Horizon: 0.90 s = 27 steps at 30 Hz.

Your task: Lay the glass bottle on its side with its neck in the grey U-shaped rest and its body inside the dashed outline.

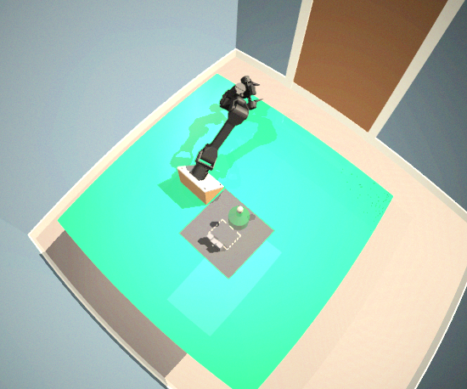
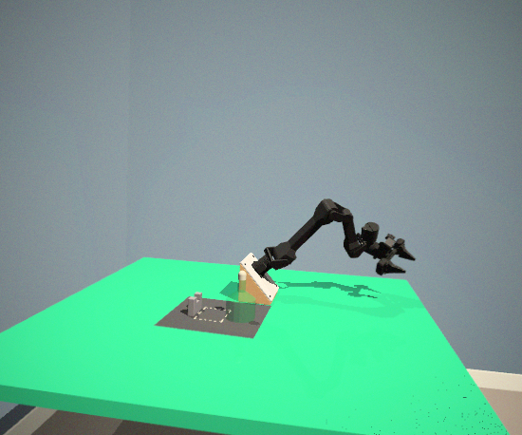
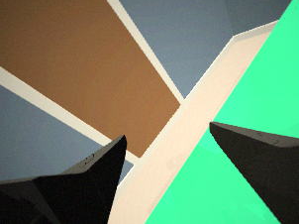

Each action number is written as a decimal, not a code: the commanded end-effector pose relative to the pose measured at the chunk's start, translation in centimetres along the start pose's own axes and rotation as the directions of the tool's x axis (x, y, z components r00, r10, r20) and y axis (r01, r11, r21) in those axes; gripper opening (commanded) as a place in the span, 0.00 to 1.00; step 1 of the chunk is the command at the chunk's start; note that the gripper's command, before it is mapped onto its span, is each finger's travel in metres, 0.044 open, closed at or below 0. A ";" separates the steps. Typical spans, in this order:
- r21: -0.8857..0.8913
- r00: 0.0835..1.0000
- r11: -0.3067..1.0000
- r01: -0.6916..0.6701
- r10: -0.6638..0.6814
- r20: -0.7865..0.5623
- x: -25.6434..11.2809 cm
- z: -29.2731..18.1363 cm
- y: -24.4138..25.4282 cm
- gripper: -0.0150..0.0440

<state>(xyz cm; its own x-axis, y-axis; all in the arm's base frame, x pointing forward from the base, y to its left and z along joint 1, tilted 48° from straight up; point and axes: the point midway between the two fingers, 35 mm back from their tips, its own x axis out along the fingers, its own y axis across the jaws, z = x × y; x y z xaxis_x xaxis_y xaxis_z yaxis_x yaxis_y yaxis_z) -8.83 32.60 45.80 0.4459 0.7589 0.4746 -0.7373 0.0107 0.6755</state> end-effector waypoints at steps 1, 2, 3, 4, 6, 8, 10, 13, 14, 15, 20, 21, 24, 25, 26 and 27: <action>-0.005 1.000 1.000 0.000 0.000 0.001 0.1 0.0 -0.1 0.98; -0.016 1.000 1.000 0.001 -0.001 0.003 0.2 0.0 -0.2 1.00; -0.031 1.000 1.000 0.003 -0.002 0.006 0.5 0.0 -0.4 1.00; -0.057 1.000 0.998 0.005 -0.004 0.011 0.9 0.1 -0.7 1.00; -0.134 1.000 0.991 0.015 -0.011 0.025 2.0 0.2 -1.7 1.00; -0.228 0.999 0.973 0.030 -0.021 0.039 3.5 0.4 -3.0 1.00; -0.341 0.998 0.939 0.052 -0.037 0.052 5.1 0.7 -4.8 1.00; -0.502 0.995 0.859 0.096 -0.072 0.067 7.5 1.4 -8.0 1.00; -0.551 0.994 0.827 0.111 -0.086 0.071 8.2 1.7 -9.1 1.00; -0.597 0.992 0.792 0.127 -0.102 0.075 8.9 2.1 -10.3 1.00; -0.784 0.973 0.585 0.205 -0.206 0.101 11.8 4.6 -16.8 1.00; -0.814 0.967 0.539 0.217 -0.230 0.106 12.2 5.2 -18.2 1.00; -0.876 0.944 0.405 0.262 -0.296 0.145 13.3 7.4 -22.0 1.00; -0.892 0.941 0.374 0.253 -0.308 0.138 13.4 7.5 -22.7 1.00; -0.904 0.932 0.336 0.266 -0.330 0.151 13.4 8.3 -23.9 1.00; -0.918 0.924 0.295 0.266 -0.351 0.155 13.4 8.9 -25.0 1.00</action>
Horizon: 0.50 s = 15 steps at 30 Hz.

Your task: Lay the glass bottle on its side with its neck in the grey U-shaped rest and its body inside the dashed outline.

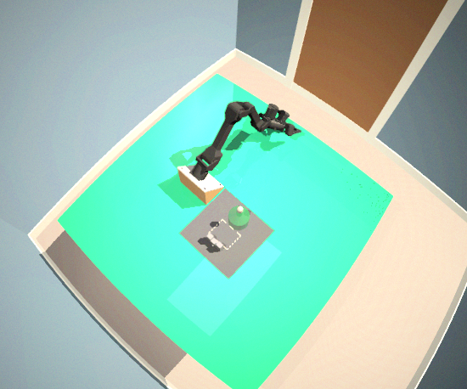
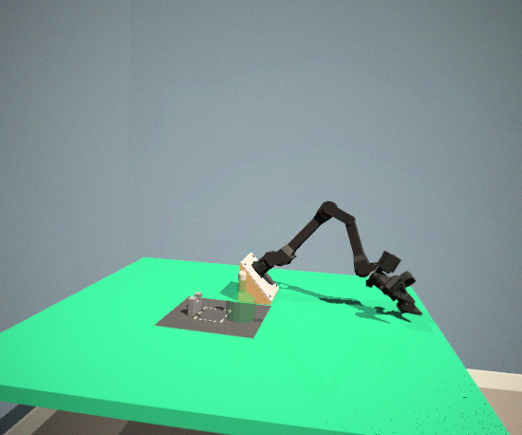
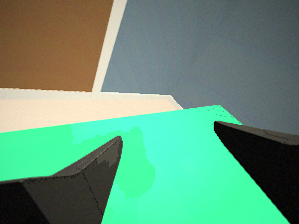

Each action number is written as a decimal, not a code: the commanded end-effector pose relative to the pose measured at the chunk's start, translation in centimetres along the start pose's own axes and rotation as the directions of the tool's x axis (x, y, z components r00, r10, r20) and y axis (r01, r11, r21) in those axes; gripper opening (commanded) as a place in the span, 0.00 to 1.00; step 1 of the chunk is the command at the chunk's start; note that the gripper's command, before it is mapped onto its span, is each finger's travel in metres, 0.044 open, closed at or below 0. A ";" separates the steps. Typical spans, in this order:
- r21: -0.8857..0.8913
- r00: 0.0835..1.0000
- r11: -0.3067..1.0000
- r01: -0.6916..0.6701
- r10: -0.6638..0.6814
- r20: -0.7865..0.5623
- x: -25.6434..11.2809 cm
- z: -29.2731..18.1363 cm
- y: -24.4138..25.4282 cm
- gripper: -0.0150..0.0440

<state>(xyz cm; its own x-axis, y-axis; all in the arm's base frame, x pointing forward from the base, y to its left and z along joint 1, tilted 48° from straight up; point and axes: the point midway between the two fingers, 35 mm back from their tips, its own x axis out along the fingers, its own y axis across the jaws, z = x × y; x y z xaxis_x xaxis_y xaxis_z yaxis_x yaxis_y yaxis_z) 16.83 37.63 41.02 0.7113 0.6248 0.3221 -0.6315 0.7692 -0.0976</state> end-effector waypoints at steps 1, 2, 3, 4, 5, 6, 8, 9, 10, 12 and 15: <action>-0.117 0.996 0.991 0.071 -0.076 -0.036 2.0 -1.5 -4.2 1.00; -0.137 0.993 0.986 0.099 -0.107 -0.055 2.4 -2.2 -5.6 1.00; -0.167 0.992 0.982 0.091 -0.103 -0.068 2.6 -2.7 -6.0 1.00; -0.189 0.988 0.976 0.111 -0.129 -0.085 2.6 -3.2 -6.9 1.00; -0.215 0.987 0.971 0.105 -0.128 -0.097 2.8 -3.7 -7.3 1.00; -0.245 0.985 0.965 0.097 -0.128 -0.112 3.0 -4.2 -7.7 1.00; -0.323 0.979 0.943 0.077 -0.132 -0.154 3.4 -5.7 -9.1 1.00; -0.372 0.974 0.926 0.057 -0.134 -0.185 3.6 -6.8 -10.1 1.00; -0.401 0.966 0.915 0.051 -0.147 -0.214 3.5 -7.7 -11.5 1.00; -0.494 0.945 0.869 -0.009 -0.155 -0.289 3.6 -10.1 -13.8 1.00; -0.597 0.893 0.792 -0.127 -0.171 -0.417 2.9 -14.0 -17.6 1.00</action>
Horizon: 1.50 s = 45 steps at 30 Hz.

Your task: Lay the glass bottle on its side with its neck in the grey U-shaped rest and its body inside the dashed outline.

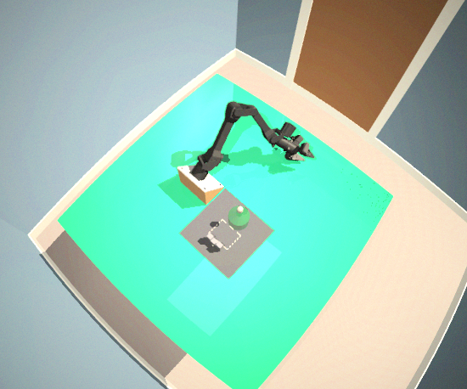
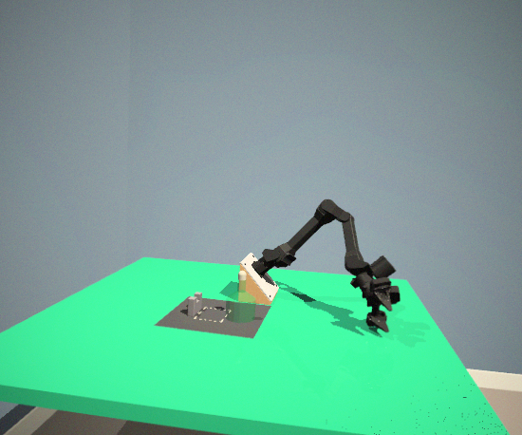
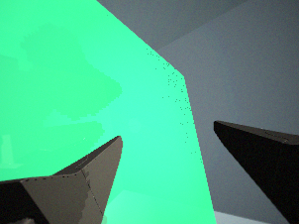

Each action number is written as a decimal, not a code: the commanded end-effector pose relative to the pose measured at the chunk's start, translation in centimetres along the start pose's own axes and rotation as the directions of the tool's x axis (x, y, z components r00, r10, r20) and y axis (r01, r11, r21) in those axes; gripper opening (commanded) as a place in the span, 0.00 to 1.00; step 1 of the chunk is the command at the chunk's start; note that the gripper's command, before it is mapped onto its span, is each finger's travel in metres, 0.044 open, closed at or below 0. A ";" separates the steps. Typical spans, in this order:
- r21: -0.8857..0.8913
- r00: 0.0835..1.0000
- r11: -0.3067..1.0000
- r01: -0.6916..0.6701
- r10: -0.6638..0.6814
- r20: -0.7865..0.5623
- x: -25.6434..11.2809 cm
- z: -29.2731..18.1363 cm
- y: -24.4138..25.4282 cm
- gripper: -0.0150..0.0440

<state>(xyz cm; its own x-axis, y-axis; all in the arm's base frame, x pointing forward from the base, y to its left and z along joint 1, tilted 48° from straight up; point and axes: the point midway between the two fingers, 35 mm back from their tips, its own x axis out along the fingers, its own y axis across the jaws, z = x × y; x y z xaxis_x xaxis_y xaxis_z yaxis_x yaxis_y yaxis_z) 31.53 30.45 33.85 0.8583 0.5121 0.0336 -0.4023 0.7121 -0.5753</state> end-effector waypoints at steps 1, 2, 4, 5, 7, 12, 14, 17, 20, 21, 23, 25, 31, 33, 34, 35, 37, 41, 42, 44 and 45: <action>-0.176 0.985 0.980 -0.090 0.062 -0.162 1.1 -6.7 -1.6 1.00; -0.211 0.975 0.969 -0.125 0.081 -0.205 1.2 -8.4 -2.0 1.00; -0.268 0.949 0.943 -0.200 0.118 -0.292 1.1 -12.0 -3.1 1.00; -0.287 0.932 0.927 -0.240 0.138 -0.335 0.8 -13.8 -3.6 1.00; -0.309 0.893 0.895 -0.322 0.178 -0.414 0.0 -17.2 -4.5 1.00; -0.263 0.760 0.812 -0.521 0.301 -0.576 -3.8 -25.2 -6.6 1.00; -0.219 0.703 0.780 -0.586 0.356 -0.616 -5.9 -27.9 -7.3 1.00; -0.140 0.629 0.738 -0.660 0.441 -0.640 -9.4 -31.0 -8.1 1.00; -0.049 0.574 0.709 -0.703 0.525 -0.628 -13.0 -33.4 -8.7 1.00; -0.020 0.562 0.703 -0.711 0.551 -0.616 -14.2 -33.9 -8.8 1.00; 0.038 0.550 0.696 -0.717 0.598 -0.583 -16.6 -34.7 -9.0 1.00; 0.088 0.555 0.698 -0.711 0.634 -0.538 -18.8 -35.2 -9.3 1.00; 0.201 0.665 0.757 -0.621 0.646 -0.375 -24.2 -35.0 -10.4 1.00; 0.219 0.702 0.779 -0.587 0.625 -0.342 -25.1 -34.7 -10.8 1.00; 0.221 0.707 0.782 -0.582 0.622 -0.337 -25.2 -34.7 -10.9 1.00; 0.225 0.701 0.776 -0.589 0.629 -0.335 -25.2 -34.7 -10.8 1.00; 0.242 0.674 0.747 -0.619 0.664 -0.324 -24.8 -34.9 -10.6 1.00; 0.304 0.537 0.600 -0.740 0.799 -0.270 -23.6 -35.5 -9.4 1.00; 0.317 0.495 0.554 -0.770 0.831 -0.252 -23.2 -35.6 -9.1 1.00; 0.334 0.424 0.478 -0.812 0.877 -0.224 -22.7 -35.8 -8.5 1.00; 0.338 0.404 0.456 -0.823 0.889 -0.216 -22.6 -35.9 -8.3 1.00</action>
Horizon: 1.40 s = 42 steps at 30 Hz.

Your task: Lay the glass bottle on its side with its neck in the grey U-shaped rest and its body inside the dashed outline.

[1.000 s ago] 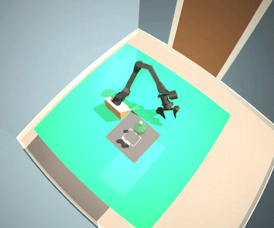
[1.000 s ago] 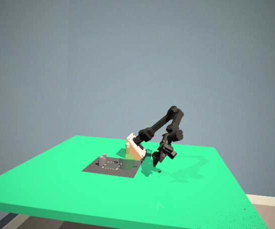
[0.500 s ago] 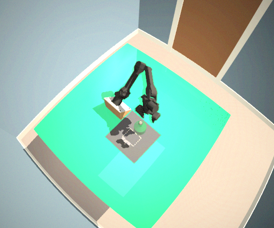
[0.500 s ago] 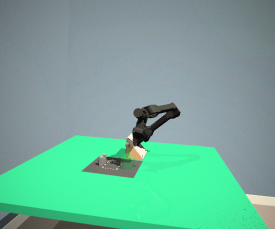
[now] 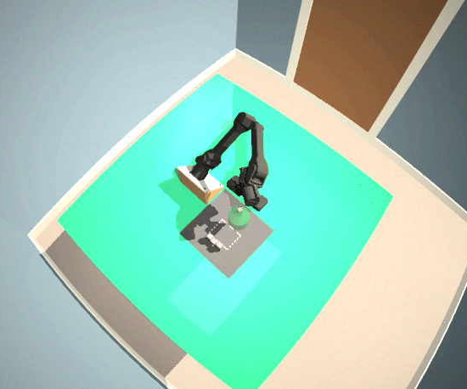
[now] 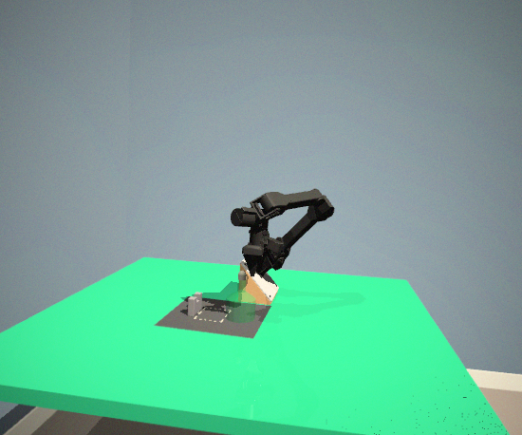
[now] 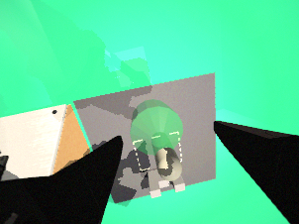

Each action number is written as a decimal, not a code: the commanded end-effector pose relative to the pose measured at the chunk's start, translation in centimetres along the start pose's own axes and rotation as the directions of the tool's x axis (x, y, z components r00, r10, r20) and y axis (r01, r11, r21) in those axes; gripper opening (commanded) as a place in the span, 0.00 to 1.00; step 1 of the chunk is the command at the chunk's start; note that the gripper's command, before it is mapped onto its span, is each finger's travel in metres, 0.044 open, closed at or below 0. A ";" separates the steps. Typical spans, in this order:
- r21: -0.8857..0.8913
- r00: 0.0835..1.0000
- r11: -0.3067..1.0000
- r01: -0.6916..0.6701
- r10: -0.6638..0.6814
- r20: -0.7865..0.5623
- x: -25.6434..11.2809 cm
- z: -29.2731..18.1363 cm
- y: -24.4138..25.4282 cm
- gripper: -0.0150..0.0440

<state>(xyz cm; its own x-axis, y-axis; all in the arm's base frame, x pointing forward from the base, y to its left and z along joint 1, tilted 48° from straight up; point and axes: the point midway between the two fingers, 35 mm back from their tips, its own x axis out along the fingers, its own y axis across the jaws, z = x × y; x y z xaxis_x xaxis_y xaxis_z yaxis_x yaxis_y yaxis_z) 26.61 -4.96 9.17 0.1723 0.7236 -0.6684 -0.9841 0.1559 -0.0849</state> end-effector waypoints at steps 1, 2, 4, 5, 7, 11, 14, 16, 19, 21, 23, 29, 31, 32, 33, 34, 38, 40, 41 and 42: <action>-0.009 0.992 0.992 -0.123 0.123 -0.001 1.0 0.0 -0.1 1.00; -0.009 0.992 0.992 -0.123 0.123 -0.001 1.0 0.0 -0.1 1.00; -0.009 0.992 0.992 -0.123 0.123 -0.001 1.0 0.0 -0.1 1.00; -0.009 0.992 0.992 -0.123 0.123 -0.001 1.0 0.0 -0.1 1.00; -0.009 0.992 0.992 -0.123 0.123 -0.001 1.0 -0.1 -0.1 1.00; -0.009 0.992 0.992 -0.123 0.123 -0.001 1.0 -0.5 -0.2 1.00; -0.009 0.992 0.992 -0.123 0.123 -0.002 1.0 -1.0 -0.2 1.00; -0.009 0.992 0.992 -0.123 0.123 -0.002 1.0 -1.3 -0.2 1.00; -0.009 0.992 0.992 -0.123 0.123 -0.002 1.0 -1.8 -0.2 1.00; -0.009 0.992 0.992 -0.123 0.123 -0.003 1.0 -2.1 -0.2 1.00; -0.009 0.992 0.992 -0.123 0.123 -0.003 1.0 -2.5 -0.2 1.00; -0.009 0.992 0.992 -0.123 0.123 -0.003 1.0 -3.4 -0.2 1.00; -0.009 0.992 0.992 -0.123 0.123 -0.003 1.0 -3.8 -0.2 1.00; -0.009 0.992 0.992 -0.123 0.123 -0.003 1.0 -3.9 -0.2 1.00; -0.010 0.992 0.992 -0.123 0.123 -0.003 1.0 -4.1 -0.2 1.00; -0.010 0.992 0.992 -0.123 0.123 -0.003 1.0 -4.2 -0.2 1.00; -0.010 0.992 0.992 -0.123 0.123 -0.003 1.0 -4.5 -0.1 0.96; -0.010 0.992 0.992 -0.123 0.123 -0.003 1.0 -4.5 -0.1 0.87; -0.010 0.992 0.992 -0.123 0.123 -0.003 1.0 -4.5 -0.1 0.82; -0.010 0.992 0.992 -0.123 0.123 -0.003 1.0 -4.5 -0.1 0.78</action>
<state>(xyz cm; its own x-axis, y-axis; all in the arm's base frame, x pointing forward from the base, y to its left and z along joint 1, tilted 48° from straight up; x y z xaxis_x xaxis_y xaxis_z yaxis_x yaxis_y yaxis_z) 26.71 -7.11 5.28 0.0500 0.7382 -0.6728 -0.9980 0.0633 -0.0047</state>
